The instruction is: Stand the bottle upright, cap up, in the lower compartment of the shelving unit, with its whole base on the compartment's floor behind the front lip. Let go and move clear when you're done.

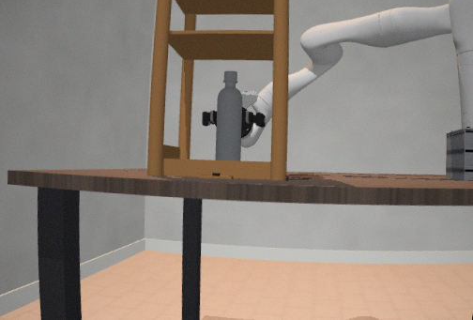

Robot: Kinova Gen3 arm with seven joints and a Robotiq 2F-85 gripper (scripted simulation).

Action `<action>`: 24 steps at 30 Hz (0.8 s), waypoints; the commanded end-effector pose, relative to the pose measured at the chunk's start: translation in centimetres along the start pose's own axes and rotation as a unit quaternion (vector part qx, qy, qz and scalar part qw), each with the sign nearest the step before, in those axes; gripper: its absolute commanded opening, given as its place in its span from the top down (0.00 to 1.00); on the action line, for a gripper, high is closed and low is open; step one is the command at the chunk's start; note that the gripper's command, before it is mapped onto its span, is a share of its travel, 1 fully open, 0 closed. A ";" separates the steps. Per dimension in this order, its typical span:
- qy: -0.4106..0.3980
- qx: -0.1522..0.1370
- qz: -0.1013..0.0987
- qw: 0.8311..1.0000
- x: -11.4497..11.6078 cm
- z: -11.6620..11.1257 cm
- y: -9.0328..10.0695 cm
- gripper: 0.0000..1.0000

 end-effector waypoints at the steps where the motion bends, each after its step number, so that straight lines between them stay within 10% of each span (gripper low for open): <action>1: 0.001 0.000 0.001 1.000 0.1 -0.1 0.3 0.30; 24: 0.001 0.000 0.001 1.000 0.1 -0.1 2.4 0.30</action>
Point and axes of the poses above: the point where the finger pads meet when closed, its own y axis back along the fingers, its own x axis across the jaws, z = x × y, the point moved 7 cm from there along y, back along the fingers, and after that the axes turned 11 degrees about -y, right-handed, at the moved point
